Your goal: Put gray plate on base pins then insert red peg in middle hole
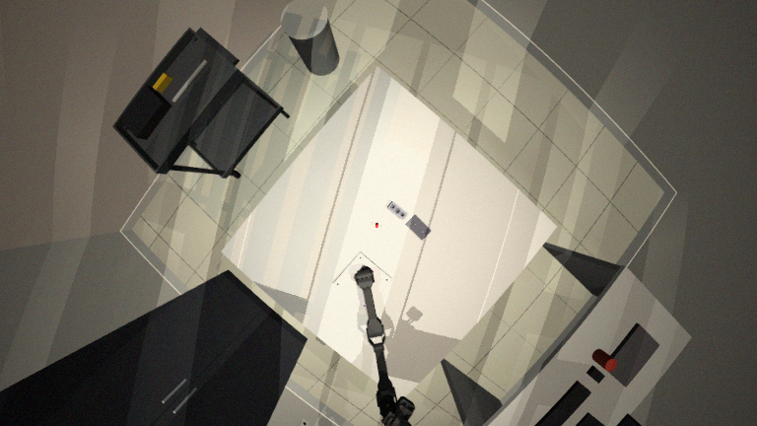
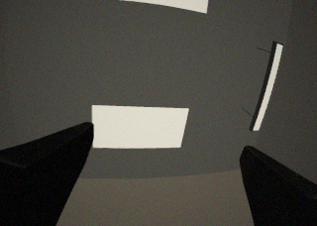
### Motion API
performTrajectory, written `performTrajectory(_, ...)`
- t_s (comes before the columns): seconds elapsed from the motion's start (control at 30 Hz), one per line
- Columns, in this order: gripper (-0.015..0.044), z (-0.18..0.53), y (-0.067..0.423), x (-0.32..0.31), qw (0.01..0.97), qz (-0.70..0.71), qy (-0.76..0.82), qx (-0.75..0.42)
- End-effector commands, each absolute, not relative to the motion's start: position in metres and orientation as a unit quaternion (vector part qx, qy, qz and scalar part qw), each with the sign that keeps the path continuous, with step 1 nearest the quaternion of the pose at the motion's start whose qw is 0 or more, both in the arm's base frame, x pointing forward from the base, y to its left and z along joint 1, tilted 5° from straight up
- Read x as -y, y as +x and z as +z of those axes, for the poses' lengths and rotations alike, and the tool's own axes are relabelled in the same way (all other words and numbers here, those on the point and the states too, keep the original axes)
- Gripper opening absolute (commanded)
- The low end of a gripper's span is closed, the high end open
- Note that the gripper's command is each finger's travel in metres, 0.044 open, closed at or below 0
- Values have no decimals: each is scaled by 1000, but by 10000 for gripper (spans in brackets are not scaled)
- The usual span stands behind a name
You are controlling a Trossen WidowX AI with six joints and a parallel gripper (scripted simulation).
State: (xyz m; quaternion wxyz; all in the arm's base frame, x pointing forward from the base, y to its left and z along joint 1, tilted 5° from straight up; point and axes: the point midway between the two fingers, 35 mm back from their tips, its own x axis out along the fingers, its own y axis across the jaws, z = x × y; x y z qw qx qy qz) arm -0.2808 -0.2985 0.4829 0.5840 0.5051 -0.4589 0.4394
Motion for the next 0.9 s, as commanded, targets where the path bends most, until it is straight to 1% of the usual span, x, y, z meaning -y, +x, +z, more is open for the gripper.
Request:
performTrajectory(0.0, 426, 483, -281, 298, 584, 439, 505, 459)
performTrajectory(0.03, 440, 484, -280, 297, 585, 440, 505, 458)
performTrajectory(0.17, 440, 505, -265, 273, 607, 442, 506, 425)
performTrajectory(0.37, 440, 553, -213, 205, 663, 438, 511, 328)
performTrajectory(0.6, 440, 588, -137, 122, 721, 410, 521, 200)
performTrajectory(0.87, 440, 596, -30, 31, 774, 327, 539, 49)
